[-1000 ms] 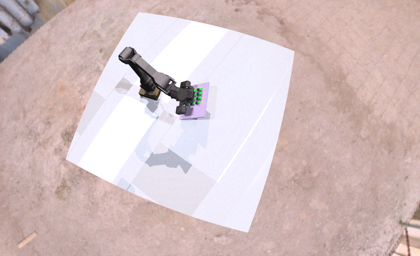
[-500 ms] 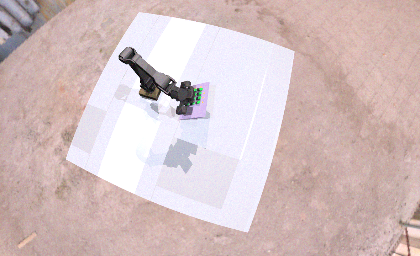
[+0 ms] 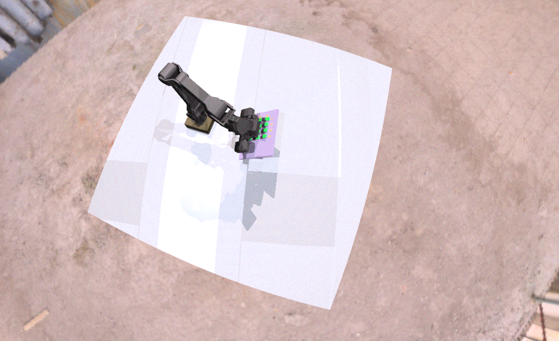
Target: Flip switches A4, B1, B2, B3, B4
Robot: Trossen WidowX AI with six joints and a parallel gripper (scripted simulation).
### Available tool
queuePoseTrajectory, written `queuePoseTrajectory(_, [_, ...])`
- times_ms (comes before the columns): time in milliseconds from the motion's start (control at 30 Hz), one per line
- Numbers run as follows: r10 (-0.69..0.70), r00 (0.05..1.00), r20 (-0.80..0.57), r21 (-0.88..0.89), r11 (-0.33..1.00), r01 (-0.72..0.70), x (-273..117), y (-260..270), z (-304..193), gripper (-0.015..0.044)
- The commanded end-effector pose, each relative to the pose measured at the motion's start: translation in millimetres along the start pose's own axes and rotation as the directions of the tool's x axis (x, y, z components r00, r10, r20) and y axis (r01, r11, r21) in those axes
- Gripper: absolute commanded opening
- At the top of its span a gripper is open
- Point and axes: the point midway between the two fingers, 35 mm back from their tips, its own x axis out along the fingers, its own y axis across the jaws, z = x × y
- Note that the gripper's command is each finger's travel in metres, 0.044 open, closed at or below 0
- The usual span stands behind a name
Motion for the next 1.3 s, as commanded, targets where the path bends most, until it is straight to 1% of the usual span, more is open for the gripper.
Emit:
queuePoseTrajectory(0, [-0.004, 1.000, -0.003, 0.005, 1.000, 0.005, 1, -1, -1, 0.0000])
queuePoseTrajectory(400, [0.000, 1.000, -0.001, 0.000, 1.000, 0.000, 0, 0, 0, 0.0000])
queuePoseTrajectory(467, [-0.001, 1.000, 0.005, 0.002, 1.000, 0.001, -17, -2, 0, 0.0000])
queuePoseTrajectory(567, [-0.004, 1.000, 0.016, 0.004, 1.000, 0.004, -54, -1, -2, 0.0000])
queuePoseTrajectory(633, [-0.005, 1.000, 0.019, 0.005, 1.000, 0.005, -62, -1, -3, 0.0000])
queuePoseTrajectory(767, [-0.005, 1.000, 0.018, 0.005, 1.000, 0.005, -63, 1, -4, 0.0000])
queuePoseTrajectory(933, [-0.002, 1.000, 0.018, 0.007, 1.000, 0.001, -69, 39, -12, 0.0000])
queuePoseTrajectory(1267, [-0.001, 1.000, 0.018, 0.007, 1.000, 0.001, -69, 40, -13, 0.0000])
